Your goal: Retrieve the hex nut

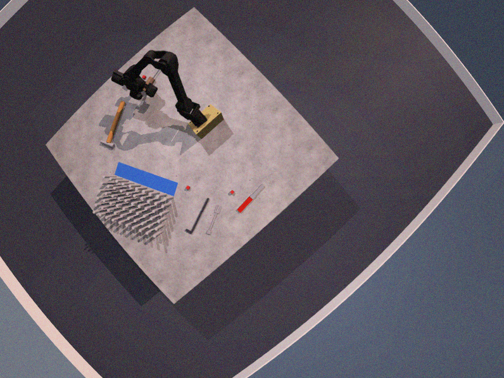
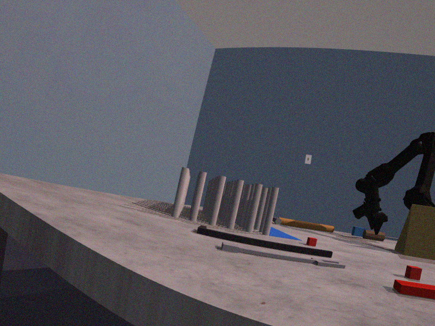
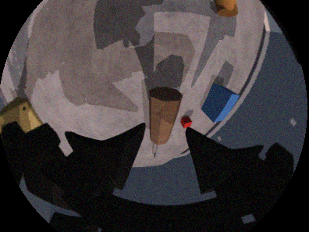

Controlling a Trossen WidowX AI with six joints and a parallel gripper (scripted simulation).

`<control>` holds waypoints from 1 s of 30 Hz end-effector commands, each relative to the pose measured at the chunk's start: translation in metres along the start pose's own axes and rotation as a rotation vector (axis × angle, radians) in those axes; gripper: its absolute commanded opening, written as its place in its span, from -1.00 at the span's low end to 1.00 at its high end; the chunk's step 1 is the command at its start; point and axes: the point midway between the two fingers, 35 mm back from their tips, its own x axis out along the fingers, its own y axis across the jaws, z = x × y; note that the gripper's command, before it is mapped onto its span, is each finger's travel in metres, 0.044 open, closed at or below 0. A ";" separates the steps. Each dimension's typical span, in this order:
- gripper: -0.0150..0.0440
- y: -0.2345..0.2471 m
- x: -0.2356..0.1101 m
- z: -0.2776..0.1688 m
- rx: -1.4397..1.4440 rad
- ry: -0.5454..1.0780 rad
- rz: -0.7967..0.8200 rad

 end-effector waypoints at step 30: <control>-0.49 -0.004 -0.016 0.003 0.001 -0.009 0.028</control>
